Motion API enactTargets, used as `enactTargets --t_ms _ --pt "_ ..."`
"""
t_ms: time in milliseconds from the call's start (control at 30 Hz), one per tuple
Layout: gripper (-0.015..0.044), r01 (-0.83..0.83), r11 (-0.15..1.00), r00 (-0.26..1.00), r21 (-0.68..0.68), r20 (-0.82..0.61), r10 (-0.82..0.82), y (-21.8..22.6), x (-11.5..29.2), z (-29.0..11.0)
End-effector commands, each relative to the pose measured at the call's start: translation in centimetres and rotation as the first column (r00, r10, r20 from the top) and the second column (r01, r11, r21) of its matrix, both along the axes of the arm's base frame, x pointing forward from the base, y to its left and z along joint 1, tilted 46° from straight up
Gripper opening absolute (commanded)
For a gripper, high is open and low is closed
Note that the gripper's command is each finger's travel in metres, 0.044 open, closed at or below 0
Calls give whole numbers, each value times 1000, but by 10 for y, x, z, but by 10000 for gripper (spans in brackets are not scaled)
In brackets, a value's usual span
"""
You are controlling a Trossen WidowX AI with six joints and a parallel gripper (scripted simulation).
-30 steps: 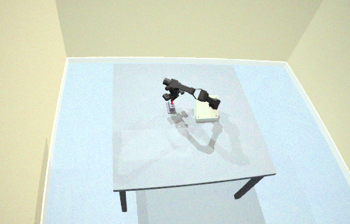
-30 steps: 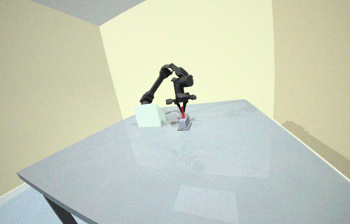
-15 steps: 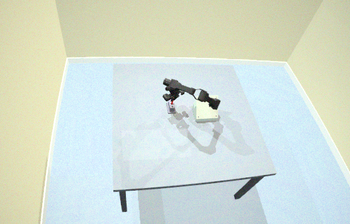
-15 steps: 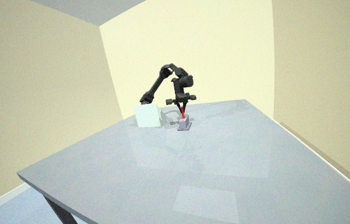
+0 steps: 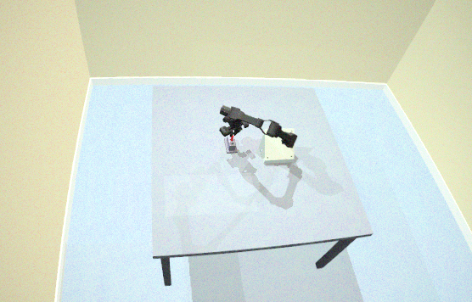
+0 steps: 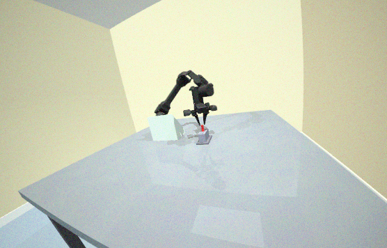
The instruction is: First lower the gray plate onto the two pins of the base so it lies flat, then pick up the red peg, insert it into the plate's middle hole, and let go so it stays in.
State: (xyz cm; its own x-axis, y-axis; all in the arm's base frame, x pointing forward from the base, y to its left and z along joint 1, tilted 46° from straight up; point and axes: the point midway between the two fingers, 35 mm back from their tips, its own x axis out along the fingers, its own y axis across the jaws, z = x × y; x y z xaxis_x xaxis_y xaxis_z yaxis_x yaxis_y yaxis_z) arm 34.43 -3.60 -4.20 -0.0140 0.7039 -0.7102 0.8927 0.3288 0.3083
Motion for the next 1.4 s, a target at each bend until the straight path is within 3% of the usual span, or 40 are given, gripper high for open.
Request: enactTargets --t_ms 0,1367 --pt "150 0 1000 1000 0 0 0 0 0 0" --pt "150 7 1000 1000 5 -5 -7 -14 -4 17"
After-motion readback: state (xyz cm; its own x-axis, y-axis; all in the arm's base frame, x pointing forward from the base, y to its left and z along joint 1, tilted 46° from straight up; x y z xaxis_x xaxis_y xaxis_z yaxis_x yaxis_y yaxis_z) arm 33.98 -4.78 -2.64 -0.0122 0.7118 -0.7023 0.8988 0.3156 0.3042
